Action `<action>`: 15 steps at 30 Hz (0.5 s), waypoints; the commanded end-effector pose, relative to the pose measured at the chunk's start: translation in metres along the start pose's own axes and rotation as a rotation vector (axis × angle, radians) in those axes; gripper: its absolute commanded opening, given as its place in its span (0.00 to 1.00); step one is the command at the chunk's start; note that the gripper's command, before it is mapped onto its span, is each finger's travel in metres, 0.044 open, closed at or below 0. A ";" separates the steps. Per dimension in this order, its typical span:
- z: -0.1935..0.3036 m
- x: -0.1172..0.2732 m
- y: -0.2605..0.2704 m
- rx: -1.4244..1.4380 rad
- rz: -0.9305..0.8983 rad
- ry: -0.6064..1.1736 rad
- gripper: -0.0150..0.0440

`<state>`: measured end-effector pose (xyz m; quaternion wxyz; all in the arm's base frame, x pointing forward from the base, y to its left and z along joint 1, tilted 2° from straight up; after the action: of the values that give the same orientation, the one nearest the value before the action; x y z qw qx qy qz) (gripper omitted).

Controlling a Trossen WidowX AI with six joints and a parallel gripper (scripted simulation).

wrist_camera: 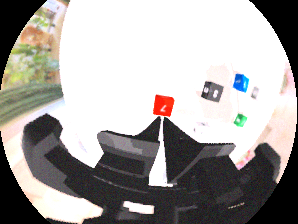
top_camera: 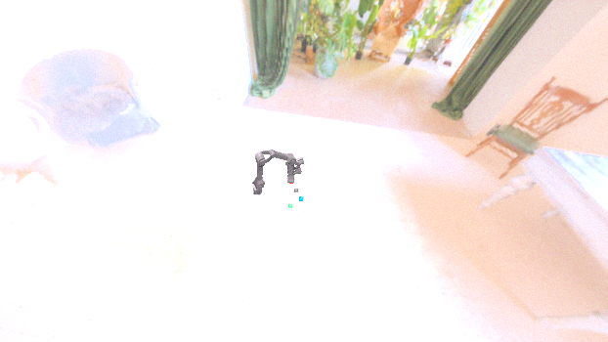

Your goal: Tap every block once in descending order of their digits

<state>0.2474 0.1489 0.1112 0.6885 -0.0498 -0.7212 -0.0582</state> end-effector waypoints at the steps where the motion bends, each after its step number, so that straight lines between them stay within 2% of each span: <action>1: 0.000 -0.006 0.000 -0.003 0.001 -0.004 0.29; 15: 0.000 -0.029 0.000 -0.003 0.001 -0.004 0.29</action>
<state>0.2489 0.1497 0.0898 0.6852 -0.0478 -0.7242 -0.0606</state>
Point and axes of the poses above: the point midway between the two fingers, 35 mm back from their tips, its own x axis back along the fingers, its own y axis across the jaws, z = x × y, the point moved 6 cm from there along x, back along the fingers, and after that the axes turned 13 degrees about -x, right-handed, at the moved point
